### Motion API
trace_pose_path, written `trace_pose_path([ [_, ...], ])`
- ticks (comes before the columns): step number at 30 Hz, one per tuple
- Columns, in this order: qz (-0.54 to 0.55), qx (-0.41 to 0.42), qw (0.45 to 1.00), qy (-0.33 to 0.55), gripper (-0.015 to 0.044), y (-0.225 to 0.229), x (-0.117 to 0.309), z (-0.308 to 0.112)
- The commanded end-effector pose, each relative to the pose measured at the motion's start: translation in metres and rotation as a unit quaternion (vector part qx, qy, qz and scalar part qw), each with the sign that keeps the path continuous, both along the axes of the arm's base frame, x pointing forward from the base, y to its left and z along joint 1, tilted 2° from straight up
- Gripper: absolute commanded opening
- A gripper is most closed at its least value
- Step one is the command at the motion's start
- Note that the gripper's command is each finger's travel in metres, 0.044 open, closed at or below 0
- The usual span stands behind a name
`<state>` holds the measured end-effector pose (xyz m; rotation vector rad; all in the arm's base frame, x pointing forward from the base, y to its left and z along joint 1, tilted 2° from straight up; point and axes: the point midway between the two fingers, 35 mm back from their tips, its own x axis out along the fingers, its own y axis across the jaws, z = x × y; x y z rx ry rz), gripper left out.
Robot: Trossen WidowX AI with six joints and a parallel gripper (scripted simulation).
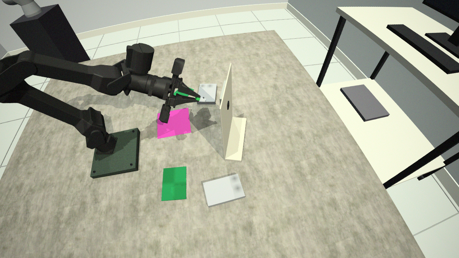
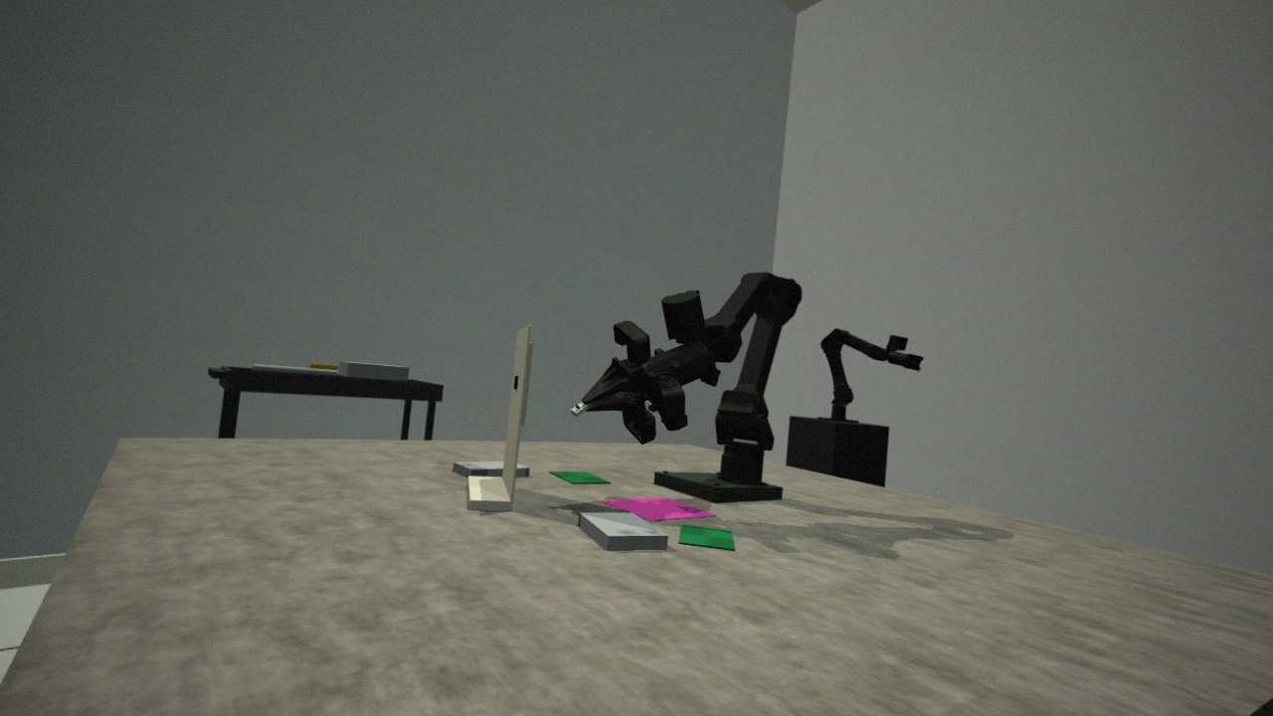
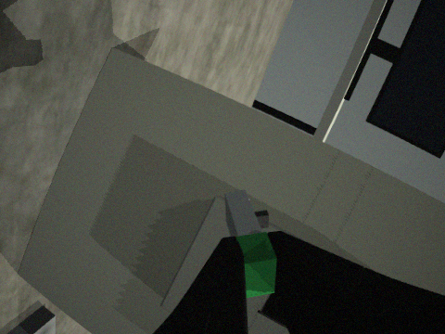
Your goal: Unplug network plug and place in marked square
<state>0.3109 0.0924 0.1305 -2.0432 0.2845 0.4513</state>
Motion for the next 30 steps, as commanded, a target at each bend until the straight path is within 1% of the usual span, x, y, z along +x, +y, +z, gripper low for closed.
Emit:
trace_pose_path([
  [1,0.034,-0.007,0.999,0.040,0.0000,0.002,-0.005,-0.009],
  [16,0.156,-0.006,0.969,0.192,0.0000,0.005,-0.043,-0.039],
  [30,0.259,0.053,0.914,0.307,0.0000,0.009,-0.094,-0.045],
])
